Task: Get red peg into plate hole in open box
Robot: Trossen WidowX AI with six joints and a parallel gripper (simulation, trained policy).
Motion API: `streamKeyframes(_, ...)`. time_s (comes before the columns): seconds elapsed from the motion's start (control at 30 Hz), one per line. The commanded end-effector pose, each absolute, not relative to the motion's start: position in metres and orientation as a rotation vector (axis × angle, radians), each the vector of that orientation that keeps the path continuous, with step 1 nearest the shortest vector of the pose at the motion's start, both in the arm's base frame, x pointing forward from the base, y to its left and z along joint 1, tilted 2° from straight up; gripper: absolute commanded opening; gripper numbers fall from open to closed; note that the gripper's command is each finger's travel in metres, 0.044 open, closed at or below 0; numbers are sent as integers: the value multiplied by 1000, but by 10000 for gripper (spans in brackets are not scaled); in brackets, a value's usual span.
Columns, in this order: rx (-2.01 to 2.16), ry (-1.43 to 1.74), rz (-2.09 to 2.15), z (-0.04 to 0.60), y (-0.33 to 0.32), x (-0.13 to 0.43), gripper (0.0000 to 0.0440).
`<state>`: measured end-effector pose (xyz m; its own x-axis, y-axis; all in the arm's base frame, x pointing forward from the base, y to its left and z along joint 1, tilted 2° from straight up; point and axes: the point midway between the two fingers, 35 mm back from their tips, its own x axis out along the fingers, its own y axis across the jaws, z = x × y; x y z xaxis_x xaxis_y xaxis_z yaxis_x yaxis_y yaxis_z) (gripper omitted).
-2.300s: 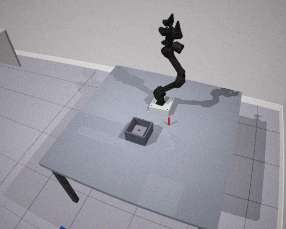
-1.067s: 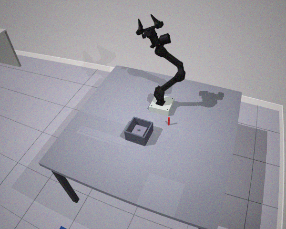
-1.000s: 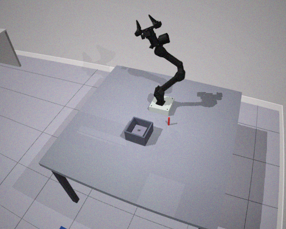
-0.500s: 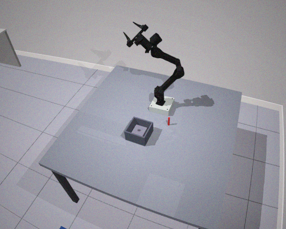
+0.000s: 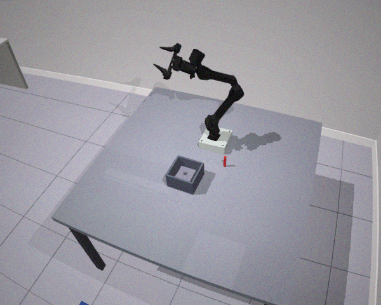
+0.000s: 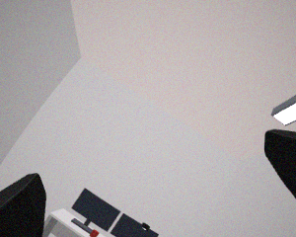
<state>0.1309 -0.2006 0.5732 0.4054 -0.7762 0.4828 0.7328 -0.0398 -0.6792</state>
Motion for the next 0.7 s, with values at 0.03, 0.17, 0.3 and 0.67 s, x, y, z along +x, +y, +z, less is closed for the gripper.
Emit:
streamKeyframes(0.03,-909,77,-1100,542,-207,159,440)
streamKeyframes(0.17,-804,97,-1015,520,-206,179,440)
streamKeyframes(0.3,-700,122,-932,497,-201,199,440)
streamKeyframes(0.67,-412,223,-718,431,-173,246,440)
